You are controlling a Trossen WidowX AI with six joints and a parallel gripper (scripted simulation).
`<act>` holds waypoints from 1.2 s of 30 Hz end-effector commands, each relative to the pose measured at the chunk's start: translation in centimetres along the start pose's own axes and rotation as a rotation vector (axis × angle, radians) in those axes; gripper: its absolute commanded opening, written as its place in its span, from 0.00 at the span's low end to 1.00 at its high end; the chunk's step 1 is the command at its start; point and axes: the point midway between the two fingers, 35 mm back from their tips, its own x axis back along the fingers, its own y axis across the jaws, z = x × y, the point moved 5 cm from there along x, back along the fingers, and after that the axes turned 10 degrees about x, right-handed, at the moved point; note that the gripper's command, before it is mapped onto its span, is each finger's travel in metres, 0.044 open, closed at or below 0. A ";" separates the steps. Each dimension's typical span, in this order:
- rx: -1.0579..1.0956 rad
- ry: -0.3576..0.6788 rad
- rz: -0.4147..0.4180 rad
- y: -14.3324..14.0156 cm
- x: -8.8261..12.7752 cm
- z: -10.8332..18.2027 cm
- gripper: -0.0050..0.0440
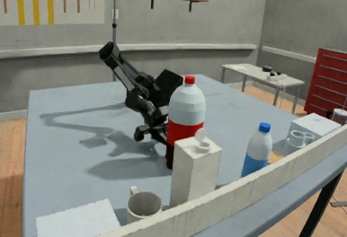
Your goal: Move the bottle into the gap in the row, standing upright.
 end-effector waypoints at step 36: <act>-0.002 -0.001 -0.009 1.9 -1.4 -1.1 0.00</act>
